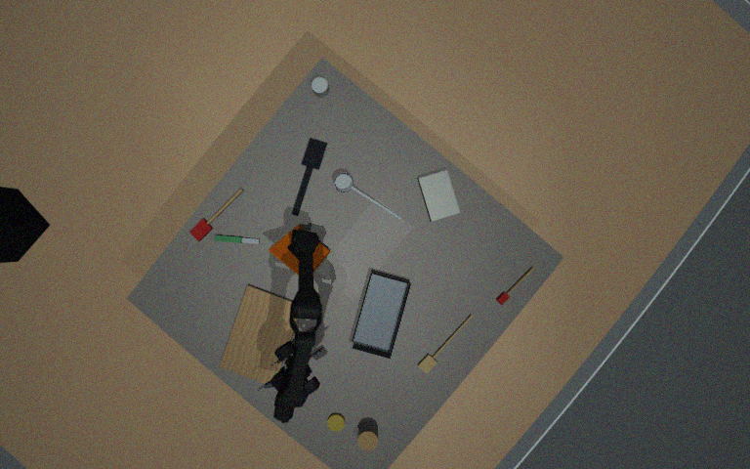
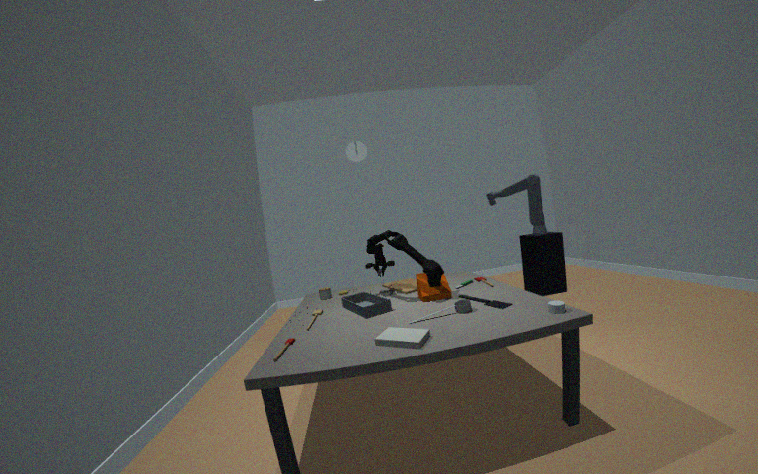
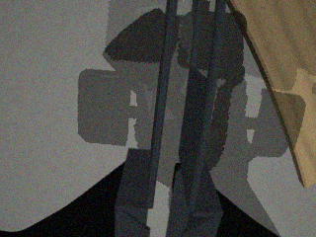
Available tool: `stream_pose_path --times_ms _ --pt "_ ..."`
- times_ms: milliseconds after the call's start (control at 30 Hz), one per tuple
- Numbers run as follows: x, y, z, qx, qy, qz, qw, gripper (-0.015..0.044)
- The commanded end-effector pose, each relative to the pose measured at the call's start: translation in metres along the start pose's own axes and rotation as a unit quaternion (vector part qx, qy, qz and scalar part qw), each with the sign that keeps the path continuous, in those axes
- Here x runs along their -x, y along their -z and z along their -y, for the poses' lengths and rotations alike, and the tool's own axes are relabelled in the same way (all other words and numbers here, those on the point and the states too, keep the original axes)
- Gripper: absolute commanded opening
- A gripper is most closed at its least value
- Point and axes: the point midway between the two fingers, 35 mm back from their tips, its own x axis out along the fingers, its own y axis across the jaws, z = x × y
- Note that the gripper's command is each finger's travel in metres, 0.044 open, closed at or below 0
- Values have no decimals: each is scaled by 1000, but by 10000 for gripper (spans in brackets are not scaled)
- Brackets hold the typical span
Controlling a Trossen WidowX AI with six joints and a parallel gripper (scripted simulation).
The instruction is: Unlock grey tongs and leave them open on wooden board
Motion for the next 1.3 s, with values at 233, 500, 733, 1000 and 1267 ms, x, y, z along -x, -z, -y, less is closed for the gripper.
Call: stream_pose_path --times_ms 233,500,733,1000,1267 --pt "9 -69 55 110 -7 19 994 -150" --pt "8 -110 101 187 -7 25 982 -150" --pt "2 -140 145 257 -3 25 966 -150" --pt "-3 -156 174 301 -1 23 953 -150" --pt "-3 -156 174 301 -1 24 953 -150"
